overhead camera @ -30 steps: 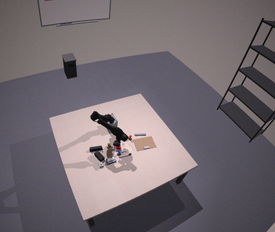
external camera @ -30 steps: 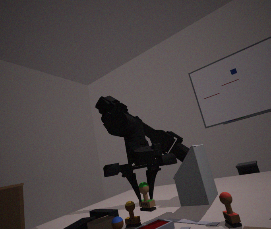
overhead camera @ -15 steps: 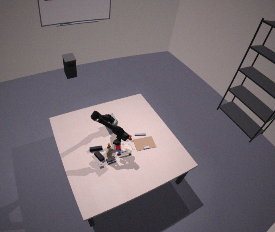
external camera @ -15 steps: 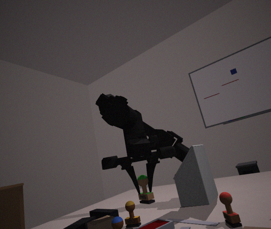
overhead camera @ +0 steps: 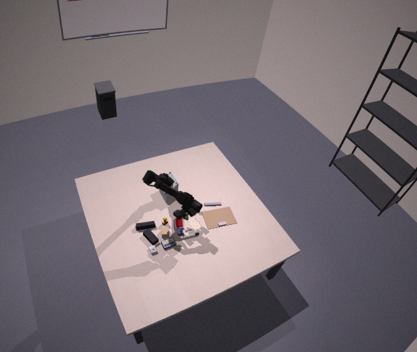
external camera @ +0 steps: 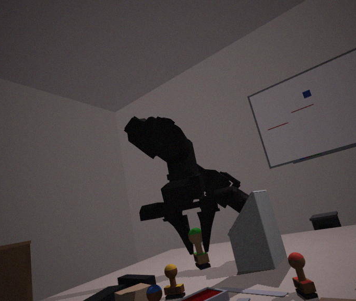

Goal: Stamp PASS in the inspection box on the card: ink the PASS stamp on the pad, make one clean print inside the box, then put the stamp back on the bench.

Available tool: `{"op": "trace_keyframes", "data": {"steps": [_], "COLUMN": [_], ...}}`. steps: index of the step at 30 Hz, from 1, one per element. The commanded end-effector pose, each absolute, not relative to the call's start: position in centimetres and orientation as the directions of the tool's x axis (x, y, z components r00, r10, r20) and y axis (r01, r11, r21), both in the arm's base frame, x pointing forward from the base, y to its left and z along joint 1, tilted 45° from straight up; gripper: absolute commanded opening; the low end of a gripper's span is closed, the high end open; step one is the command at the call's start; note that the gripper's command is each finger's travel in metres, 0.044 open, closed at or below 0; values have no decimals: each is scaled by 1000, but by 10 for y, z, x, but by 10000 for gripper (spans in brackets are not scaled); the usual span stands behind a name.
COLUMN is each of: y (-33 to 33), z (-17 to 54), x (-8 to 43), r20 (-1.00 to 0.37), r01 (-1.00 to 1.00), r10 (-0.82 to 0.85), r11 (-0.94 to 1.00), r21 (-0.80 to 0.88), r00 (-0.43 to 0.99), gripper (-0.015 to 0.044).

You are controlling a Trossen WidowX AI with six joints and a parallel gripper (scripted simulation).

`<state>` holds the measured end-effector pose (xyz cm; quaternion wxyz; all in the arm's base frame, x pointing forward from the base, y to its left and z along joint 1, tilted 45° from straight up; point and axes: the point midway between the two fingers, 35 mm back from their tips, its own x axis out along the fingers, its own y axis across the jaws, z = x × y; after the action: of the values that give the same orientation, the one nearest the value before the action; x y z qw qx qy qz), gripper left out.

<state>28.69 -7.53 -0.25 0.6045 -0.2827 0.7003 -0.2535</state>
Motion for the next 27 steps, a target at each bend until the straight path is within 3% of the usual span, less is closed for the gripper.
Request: {"op": "trace_keyframes", "data": {"steps": [1, 27], "y": [-70, -33], "z": [-8, -50], "x": [292, 318], "r20": [-705, -698], "r01": [10, 691], "r10": [-700, -704], "r11": [709, 440], "r21": [-705, -574], "r00": [-112, -131], "gripper": [0, 0]}}
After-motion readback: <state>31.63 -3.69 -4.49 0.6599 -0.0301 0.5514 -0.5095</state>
